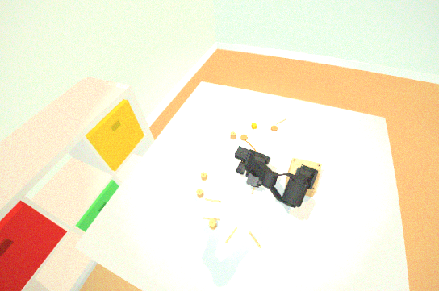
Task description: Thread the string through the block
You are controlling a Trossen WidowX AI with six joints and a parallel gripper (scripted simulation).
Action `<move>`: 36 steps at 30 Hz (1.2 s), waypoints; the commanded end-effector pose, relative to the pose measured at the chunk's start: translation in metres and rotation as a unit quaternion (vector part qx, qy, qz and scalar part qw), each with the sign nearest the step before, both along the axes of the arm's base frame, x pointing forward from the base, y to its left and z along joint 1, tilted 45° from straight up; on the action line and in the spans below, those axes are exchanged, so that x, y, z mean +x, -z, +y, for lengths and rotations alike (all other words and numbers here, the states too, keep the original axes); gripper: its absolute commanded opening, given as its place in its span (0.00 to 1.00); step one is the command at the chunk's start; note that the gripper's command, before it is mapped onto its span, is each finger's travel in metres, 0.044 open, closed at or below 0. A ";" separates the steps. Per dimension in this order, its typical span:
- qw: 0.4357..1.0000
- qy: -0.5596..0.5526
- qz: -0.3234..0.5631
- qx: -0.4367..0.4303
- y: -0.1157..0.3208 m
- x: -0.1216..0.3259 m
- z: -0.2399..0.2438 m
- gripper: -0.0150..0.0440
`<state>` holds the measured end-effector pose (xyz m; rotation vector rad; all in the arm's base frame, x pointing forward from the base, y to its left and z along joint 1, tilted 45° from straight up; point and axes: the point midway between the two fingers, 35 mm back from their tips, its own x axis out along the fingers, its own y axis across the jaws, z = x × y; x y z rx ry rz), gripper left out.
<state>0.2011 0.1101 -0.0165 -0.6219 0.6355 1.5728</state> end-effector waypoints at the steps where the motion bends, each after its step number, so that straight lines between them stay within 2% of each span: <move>1: 1.000 0.001 0.006 0.001 0.002 -0.003 0.001 0.46; 10: 1.000 0.001 0.006 0.001 0.002 -0.003 0.001 0.46; 15: 1.000 0.000 0.002 0.000 0.001 -0.002 0.000 0.25; 36: 1.000 0.000 0.002 -0.002 -0.009 0.002 -0.011 0.25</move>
